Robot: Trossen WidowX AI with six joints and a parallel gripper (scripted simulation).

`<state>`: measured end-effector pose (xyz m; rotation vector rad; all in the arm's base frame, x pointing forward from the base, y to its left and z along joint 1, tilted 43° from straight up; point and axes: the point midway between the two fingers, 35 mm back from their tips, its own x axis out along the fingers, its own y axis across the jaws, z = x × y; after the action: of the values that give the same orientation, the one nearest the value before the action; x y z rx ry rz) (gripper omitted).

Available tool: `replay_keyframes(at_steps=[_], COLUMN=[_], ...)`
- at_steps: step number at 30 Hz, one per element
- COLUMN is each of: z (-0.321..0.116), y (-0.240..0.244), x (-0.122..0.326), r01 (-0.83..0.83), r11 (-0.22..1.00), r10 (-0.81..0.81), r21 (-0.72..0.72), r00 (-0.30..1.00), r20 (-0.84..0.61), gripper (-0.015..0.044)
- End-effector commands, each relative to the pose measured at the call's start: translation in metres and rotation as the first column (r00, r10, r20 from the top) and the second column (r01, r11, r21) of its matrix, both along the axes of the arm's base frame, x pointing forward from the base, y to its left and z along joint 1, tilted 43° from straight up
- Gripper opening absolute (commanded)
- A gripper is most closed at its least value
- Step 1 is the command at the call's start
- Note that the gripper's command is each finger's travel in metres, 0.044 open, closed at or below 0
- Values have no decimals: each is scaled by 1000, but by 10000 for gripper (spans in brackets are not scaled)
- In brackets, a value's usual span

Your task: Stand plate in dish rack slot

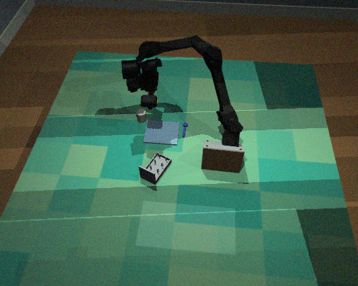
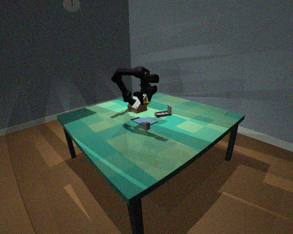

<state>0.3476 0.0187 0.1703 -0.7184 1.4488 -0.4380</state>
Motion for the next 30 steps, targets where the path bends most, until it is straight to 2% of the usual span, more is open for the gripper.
replay_keyframes(at_steps=[1,7,14,22,30], z=[11,4,-40,-83,-87], y=[12,23,72,109,110], x=[-1,-7,-41,-93,-98], r01=[-12,19,187,371,384], r11=[1000,1000,980,923,917], r10=[12,-19,-194,-385,-398], r21=[3,15,64,101,105], r00=[1000,999,971,882,878], r20=[1,26,140,271,266], gripper=[0,0,0,0,0])
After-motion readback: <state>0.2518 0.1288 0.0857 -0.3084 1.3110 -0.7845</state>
